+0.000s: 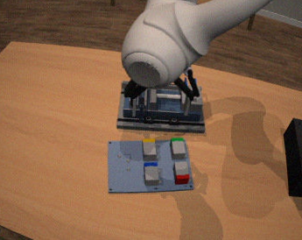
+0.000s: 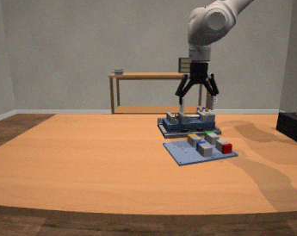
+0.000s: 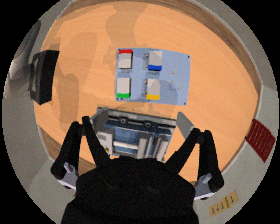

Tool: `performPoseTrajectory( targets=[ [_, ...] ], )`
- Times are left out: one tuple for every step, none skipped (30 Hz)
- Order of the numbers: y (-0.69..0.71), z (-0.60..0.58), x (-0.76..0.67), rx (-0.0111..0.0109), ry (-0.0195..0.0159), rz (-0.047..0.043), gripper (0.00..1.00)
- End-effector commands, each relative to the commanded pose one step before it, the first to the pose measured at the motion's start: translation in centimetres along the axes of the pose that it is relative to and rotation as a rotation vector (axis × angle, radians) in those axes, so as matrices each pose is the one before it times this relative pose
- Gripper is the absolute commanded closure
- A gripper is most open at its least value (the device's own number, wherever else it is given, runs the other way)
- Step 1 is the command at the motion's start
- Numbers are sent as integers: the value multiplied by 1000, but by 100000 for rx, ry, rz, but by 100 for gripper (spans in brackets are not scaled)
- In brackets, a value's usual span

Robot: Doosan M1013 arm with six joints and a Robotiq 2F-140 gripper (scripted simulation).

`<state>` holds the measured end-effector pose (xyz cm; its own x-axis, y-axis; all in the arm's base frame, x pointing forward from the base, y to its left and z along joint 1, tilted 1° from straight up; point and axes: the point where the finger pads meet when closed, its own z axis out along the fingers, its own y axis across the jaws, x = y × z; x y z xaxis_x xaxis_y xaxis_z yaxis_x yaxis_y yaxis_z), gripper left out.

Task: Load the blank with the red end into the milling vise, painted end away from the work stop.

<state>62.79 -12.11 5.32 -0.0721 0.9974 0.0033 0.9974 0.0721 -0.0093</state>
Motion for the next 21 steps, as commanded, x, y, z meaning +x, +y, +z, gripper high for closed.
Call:
performPoseTrajectory(
  targets=[
    [5,-22,48,-16,15,-1,0],
    [1,-3,13,0,0,1,0],
    [1,-3,13,0,0,1,0],
    [1,-3,13,0,0,1,0],
    [1,-3,13,0,0,1,0],
    [1,-3,13,0,0,1,0],
    [1,-3,13,0,0,1,0],
    [1,-3,13,0,0,1,0],
    [0,0,0,0,0,0,0],
    [0,0,0,0,0,0,0],
    [0,-1,5,0,0,1,0],
    [1,-3,14,0,0,0,0],
    [1,-3,14,0,0,0,0],
    [1,-3,14,0,0,0,0],
    [1,-3,14,0,0,0,0],
    [1,-3,14,0,0,0,0],
    [1,-3,14,0,0,0,0],
    [1,-3,14,0,0,0,0],
    [1,-3,14,0,0,0,0],
    [1,-3,14,0,0,0,0],
    [1,-3,14,0,0,0,0]
  ],
)
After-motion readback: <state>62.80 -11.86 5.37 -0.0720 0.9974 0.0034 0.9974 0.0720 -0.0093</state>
